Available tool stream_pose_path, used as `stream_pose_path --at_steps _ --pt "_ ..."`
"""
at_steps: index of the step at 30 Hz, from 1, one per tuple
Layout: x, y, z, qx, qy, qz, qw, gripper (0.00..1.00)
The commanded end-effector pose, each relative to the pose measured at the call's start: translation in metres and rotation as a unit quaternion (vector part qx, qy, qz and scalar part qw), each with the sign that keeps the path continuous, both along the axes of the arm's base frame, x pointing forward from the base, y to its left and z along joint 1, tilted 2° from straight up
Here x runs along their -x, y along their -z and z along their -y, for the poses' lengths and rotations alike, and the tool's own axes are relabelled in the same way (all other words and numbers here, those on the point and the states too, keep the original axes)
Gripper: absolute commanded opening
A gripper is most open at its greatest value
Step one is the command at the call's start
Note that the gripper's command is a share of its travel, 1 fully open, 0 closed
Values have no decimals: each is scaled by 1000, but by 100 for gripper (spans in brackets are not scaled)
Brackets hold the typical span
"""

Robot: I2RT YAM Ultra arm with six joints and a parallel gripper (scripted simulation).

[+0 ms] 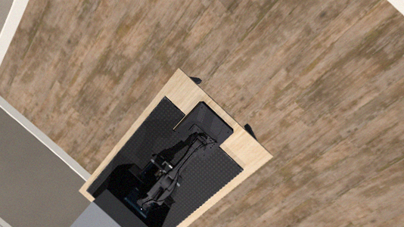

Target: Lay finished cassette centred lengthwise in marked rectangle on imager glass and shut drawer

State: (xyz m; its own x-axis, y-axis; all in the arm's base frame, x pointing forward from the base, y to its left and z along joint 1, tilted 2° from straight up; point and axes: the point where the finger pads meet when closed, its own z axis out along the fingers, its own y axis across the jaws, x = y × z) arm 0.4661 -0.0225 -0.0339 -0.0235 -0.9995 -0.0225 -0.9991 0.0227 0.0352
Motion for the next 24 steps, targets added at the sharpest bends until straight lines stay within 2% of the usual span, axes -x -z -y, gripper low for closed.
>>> stream_pose_path --at_steps 1,17,18,20,21,22,24 --pt "-7 -5 -6 -6 2 7 1000 91" --pt "-7 -7 -3 -6 5 7 1000 91" --pt "-6 -13 -3 -5 5 29 1000 91" --pt "-8 -14 -3 -5 5 29 1000 91" --pt "-21 -25 -2 -4 5 50 999 91" --pt "-18 -13 -2 -5 5 37 999 91" --pt "-12 -8 -3 -6 5 22 1000 91"
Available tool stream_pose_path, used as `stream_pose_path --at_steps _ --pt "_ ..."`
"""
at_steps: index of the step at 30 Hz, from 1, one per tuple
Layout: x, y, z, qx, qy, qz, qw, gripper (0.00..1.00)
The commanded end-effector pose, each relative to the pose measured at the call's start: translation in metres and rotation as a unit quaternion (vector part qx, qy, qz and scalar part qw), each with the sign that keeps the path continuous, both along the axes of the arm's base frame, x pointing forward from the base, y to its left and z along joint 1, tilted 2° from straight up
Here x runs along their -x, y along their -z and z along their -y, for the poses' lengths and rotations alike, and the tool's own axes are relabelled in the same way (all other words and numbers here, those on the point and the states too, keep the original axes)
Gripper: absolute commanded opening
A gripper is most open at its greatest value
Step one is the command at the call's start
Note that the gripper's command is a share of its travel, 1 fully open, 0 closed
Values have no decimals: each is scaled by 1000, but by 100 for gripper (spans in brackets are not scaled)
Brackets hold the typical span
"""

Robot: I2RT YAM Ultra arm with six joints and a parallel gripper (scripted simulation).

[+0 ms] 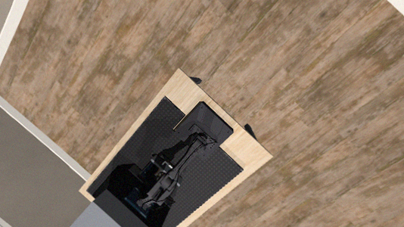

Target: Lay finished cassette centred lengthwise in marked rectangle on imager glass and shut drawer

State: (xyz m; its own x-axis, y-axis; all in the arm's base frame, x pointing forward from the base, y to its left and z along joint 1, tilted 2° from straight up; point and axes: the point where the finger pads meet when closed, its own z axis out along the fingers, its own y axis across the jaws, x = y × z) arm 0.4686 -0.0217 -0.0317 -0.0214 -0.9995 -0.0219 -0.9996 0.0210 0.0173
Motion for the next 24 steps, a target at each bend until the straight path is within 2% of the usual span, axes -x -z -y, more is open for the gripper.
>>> stream_pose_path --at_steps 1,3,4,5,11,12,14,15,16,17,20,21,24 --pt "-8 -12 -2 -6 7 32 999 91" --pt "-9 -12 -2 -6 7 32 999 91" --pt "-22 -19 -1 -5 6 49 999 91" --pt "-20 -10 -1 -5 6 39 999 91" --pt "-14 -7 -2 -6 6 22 1000 91" --pt "-14 -13 -1 -5 7 44 999 91" --pt "-15 -13 -1 -5 7 44 999 91" --pt "-28 -23 -1 -4 7 63 998 91" --pt "-25 -12 -1 -5 7 52 999 91" --pt "-25 -8 -1 -5 7 48 999 91" --pt "-20 -8 -2 -6 6 35 999 91" --pt "-19 -14 -1 -5 7 57 998 91" --pt "-20 -14 -1 -5 7 57 998 91"
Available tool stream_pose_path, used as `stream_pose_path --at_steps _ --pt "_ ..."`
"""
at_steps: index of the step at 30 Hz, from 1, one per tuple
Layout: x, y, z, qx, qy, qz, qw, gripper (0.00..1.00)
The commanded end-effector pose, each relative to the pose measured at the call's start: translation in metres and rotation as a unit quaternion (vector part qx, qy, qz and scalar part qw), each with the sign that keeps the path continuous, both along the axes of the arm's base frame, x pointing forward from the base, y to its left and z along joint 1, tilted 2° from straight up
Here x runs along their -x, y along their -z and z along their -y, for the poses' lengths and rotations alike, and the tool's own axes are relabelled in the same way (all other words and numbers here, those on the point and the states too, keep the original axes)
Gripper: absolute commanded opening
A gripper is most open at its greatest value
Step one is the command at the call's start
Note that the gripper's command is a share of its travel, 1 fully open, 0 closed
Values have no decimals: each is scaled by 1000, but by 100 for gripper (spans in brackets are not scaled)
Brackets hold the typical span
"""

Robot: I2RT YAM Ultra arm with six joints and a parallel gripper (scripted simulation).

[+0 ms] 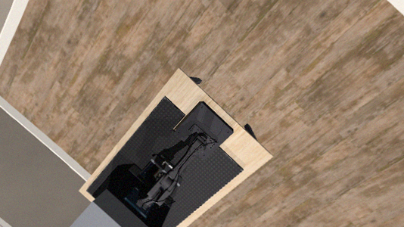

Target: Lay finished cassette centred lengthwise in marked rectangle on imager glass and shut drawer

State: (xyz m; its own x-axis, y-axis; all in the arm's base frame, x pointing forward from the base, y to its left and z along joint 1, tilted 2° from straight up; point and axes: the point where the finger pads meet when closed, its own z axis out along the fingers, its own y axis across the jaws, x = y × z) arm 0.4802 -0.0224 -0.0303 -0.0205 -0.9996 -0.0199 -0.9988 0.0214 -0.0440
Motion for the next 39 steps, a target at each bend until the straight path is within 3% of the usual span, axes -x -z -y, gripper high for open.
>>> stream_pose_path --at_steps 1,3,5,9,10,13,15,39 --pt "-17 -19 -2 -6 6 39 999 91" --pt "-18 -8 -2 -7 6 30 1000 91" --pt "-15 -7 -2 -7 6 23 1000 91" --pt "-13 -7 -2 -7 6 16 1000 91" --pt "-12 -14 -2 -7 7 38 999 91" --pt "-13 -14 -2 -7 6 38 999 91" --pt "-22 -12 -2 -6 6 45 999 91" --pt "-19 -13 -3 -7 6 31 999 91"
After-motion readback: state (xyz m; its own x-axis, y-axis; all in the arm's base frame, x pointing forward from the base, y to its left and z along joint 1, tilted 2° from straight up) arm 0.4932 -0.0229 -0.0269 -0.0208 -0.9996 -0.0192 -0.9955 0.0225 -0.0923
